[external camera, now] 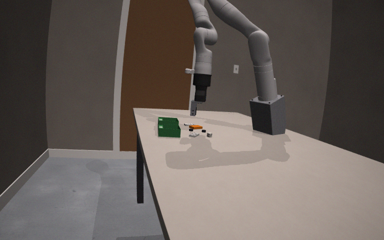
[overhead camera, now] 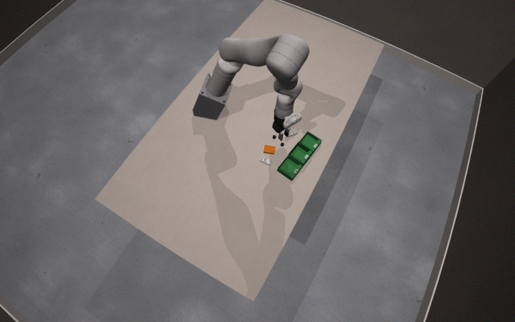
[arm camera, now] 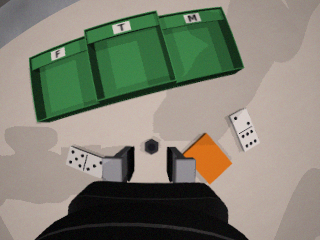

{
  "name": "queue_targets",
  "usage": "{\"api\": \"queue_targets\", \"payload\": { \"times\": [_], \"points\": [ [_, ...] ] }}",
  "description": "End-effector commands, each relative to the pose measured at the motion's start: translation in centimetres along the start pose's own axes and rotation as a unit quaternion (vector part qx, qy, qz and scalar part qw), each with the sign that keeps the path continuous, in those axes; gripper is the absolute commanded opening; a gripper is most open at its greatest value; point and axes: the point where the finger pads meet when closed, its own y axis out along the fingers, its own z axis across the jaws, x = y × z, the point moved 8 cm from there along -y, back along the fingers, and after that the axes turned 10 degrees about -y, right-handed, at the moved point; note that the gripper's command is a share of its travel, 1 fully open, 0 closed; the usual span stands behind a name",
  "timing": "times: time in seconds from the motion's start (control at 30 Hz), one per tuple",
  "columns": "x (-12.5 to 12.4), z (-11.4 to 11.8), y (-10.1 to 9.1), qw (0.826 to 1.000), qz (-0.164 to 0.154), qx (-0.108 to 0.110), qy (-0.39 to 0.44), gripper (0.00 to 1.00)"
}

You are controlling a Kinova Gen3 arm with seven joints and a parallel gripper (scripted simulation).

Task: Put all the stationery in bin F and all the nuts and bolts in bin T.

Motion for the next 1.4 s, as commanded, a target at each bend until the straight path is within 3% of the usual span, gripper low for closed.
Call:
{"api": "queue_targets", "payload": {
  "times": [0.0,1.13,1.37],
  "points": [
    [-0.2,0.0,0.0,1.0,0.001,0.001,0.0,0.64],
    [-0.3,0.1,0.0,1.0,0.001,0.0,0.0,0.64],
    [-0.1,-0.1,2.3,1.0,0.001,0.0,0.0,0.64]
  ]
}}
